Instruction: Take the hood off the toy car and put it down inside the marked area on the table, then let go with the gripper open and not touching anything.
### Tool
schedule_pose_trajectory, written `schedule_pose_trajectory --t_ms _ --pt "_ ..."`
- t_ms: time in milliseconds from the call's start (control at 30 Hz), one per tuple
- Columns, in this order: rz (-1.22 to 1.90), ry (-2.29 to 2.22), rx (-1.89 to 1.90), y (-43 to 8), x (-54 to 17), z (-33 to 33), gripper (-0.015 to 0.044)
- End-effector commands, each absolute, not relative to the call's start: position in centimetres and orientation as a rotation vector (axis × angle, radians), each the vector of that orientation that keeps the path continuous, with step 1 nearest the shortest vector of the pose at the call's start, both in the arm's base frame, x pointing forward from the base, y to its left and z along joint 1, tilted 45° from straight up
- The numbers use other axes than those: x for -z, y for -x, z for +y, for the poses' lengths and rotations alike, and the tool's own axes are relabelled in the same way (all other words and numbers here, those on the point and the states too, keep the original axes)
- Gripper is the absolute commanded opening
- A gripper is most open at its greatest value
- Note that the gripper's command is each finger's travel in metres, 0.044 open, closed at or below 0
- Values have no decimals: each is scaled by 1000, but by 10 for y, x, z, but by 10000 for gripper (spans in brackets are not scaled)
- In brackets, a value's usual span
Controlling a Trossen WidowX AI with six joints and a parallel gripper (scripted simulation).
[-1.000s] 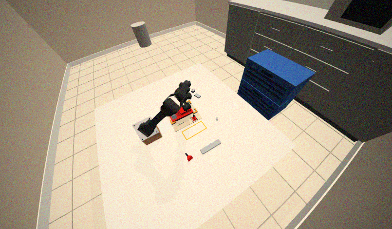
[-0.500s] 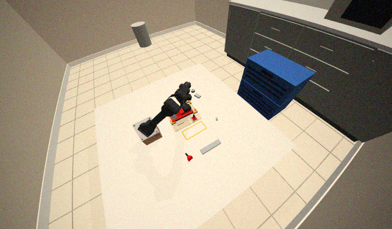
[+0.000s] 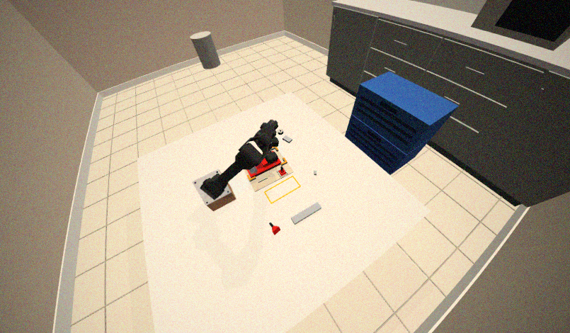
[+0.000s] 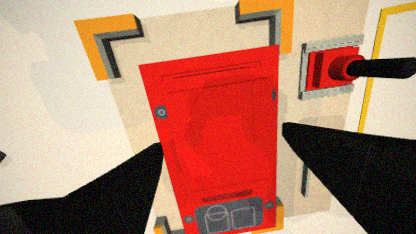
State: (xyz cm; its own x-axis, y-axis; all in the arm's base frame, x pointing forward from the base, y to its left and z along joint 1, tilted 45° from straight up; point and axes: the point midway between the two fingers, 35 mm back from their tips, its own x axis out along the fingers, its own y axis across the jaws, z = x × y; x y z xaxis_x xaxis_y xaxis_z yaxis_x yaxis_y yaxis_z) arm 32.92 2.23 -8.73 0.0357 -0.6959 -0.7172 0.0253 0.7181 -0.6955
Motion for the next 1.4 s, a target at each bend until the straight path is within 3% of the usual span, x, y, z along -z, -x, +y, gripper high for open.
schedule_pose_trajectory --t_ms 0,800,933,1233,1367 --pt "1445 599 606 -328 89 20 440" --pt "1445 599 607 -328 98 12 440" --pt "1442 591 607 -330 96 14 335" --pt "1442 591 607 -330 96 14 275" --pt "1442 591 607 -330 95 14 170"
